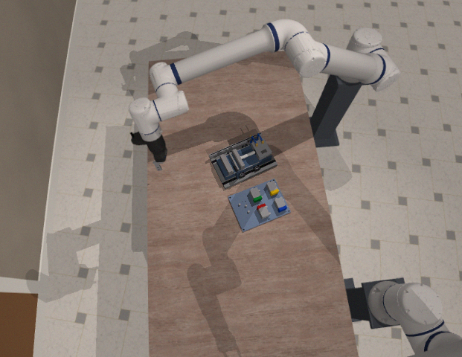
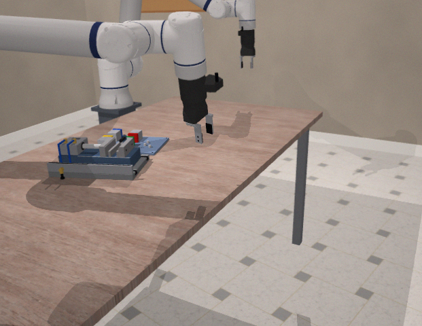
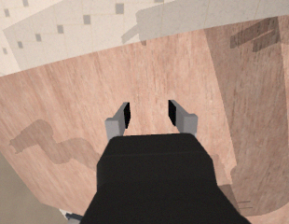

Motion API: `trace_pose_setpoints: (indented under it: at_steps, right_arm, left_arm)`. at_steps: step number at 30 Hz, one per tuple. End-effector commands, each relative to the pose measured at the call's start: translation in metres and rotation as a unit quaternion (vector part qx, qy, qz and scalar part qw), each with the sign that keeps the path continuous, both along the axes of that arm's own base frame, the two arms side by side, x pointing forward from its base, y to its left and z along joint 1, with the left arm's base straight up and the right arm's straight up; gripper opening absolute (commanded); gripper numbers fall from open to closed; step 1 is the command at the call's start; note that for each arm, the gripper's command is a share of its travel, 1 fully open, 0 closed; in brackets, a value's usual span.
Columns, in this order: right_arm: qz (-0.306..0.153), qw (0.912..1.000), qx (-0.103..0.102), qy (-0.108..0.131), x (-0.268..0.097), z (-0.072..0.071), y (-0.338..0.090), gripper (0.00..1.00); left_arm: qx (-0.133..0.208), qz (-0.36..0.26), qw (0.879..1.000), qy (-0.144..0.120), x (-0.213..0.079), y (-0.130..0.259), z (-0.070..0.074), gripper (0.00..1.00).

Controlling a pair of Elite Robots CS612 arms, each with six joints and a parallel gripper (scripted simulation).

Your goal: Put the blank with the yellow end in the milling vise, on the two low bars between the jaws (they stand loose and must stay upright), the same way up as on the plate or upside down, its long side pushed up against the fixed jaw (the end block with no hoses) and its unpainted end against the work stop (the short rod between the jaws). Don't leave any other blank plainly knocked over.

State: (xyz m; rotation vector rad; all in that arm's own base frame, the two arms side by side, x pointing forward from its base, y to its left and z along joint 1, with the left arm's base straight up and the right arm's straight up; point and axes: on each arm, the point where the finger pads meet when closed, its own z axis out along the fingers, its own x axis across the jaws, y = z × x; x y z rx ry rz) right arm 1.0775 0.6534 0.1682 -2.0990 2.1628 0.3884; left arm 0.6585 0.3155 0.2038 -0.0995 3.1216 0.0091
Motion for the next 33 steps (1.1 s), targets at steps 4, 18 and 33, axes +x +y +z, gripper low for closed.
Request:
trace_pose_setpoints:
  at_steps: [4, 18, 33]
  right_arm:
    - [0.0, 1.0, 0.0, -0.001, 0.0, 0.002, 0.0, 1.0]
    - [0.0, 1.0, 0.0, -0.001, 0.0, 0.002, 0.0, 1.0]
    - [0.0, 1.0, 0.0, -0.001, 0.0, 0.002, 0.0, 1.0]
  left_arm:
    - [0.001, -0.004, 1.0, 0.0, -0.035, 0.047, -0.001, 1.0]
    - [0.001, -0.011, 1.0, 0.002, -0.104, 0.117, -0.004, 1.0]
    - [0.001, -0.018, 1.0, 0.004, -0.183, 0.179, -0.007, 1.0]
